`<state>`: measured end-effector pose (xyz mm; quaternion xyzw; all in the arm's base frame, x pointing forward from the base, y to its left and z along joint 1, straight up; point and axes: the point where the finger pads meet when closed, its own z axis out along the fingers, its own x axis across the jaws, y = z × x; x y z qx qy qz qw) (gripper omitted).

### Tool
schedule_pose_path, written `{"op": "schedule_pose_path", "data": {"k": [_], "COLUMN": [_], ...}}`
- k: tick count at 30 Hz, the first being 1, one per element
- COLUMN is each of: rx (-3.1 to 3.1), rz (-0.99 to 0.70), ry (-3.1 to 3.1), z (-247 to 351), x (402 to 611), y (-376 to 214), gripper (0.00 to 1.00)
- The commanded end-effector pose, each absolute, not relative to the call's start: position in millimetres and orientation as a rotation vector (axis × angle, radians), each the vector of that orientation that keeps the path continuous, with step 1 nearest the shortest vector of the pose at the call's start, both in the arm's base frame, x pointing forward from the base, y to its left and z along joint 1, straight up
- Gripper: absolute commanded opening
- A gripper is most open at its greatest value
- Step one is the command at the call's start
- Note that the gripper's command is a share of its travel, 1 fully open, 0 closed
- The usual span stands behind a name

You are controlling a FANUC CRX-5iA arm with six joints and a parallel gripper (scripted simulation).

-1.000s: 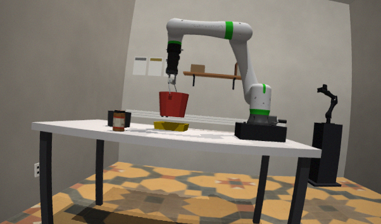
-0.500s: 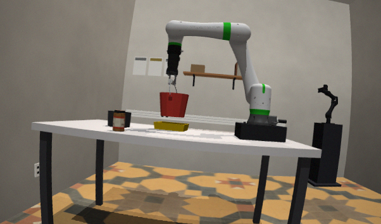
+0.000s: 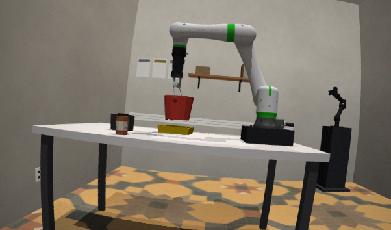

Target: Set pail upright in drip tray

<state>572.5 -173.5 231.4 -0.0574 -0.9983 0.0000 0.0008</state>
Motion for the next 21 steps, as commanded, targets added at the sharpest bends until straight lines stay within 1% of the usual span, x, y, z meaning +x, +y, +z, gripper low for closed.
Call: {"op": "schedule_pose_path", "data": {"k": [1, 21], "rx": [-0.180, -0.180], "rz": [0.002, 0.002], "ry": [-3.138, -3.138], "z": [233.3, 233.3], "x": [573.0, 574.1], "y": [-175.3, -190.9], "gripper": [0.00, 0.00]}}
